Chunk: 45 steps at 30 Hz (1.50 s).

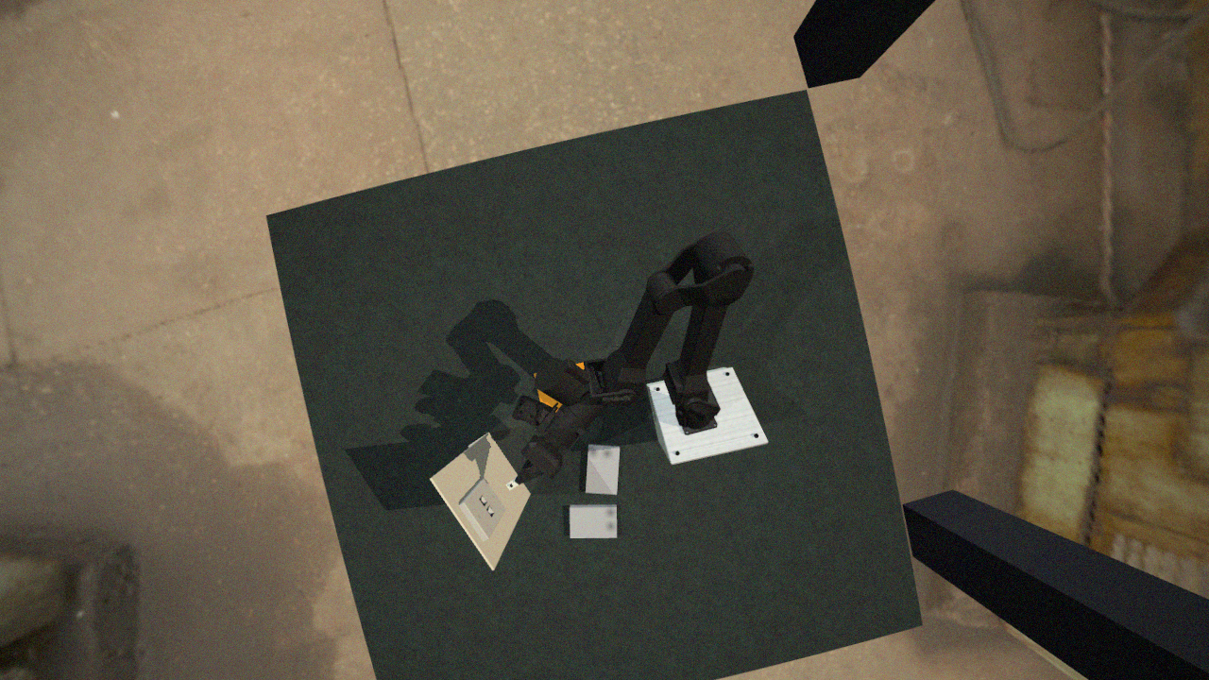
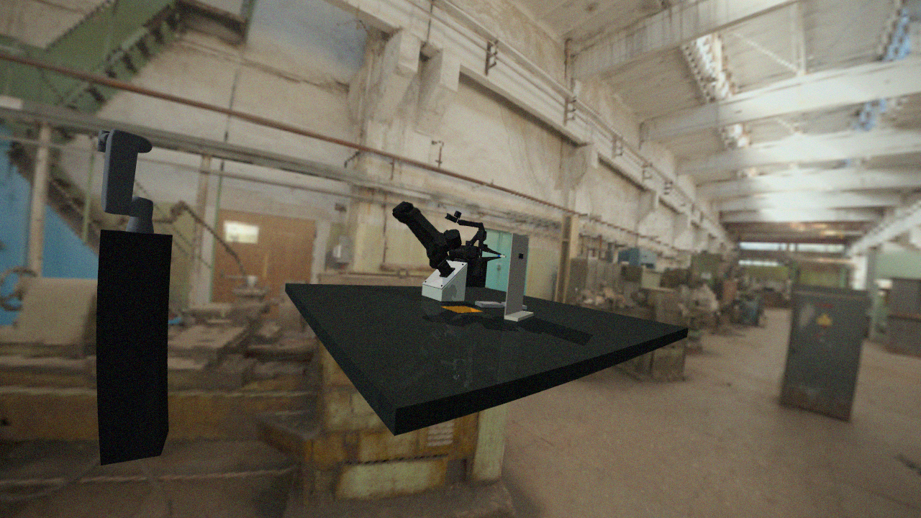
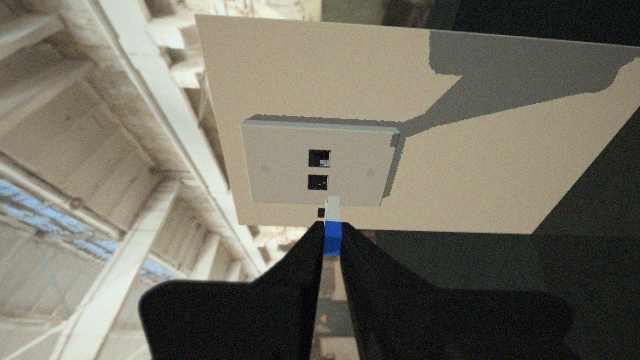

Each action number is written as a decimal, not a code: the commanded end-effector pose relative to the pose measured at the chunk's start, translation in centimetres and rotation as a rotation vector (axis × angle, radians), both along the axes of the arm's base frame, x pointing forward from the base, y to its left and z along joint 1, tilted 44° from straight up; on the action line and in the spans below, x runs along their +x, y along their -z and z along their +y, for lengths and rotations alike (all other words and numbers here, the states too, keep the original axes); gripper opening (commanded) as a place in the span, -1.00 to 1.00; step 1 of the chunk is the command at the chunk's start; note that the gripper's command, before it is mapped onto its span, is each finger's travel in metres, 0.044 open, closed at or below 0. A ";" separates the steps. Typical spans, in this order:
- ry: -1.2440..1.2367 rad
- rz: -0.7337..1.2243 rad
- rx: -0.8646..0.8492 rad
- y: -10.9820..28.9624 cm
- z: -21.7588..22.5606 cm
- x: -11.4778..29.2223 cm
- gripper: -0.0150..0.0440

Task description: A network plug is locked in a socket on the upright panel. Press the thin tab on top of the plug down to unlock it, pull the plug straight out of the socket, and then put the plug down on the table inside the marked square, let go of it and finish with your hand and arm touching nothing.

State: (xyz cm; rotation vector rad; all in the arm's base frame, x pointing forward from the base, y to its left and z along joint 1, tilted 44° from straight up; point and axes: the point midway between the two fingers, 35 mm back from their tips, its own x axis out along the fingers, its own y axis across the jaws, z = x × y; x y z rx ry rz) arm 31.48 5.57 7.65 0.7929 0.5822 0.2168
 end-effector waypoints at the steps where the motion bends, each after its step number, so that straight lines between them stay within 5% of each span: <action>1: -0.006 -0.009 -0.001 -0.3 0.0 -0.2 -0.49; 45: 0.036 0.011 0.002 -5.1 2.8 -2.0 -0.49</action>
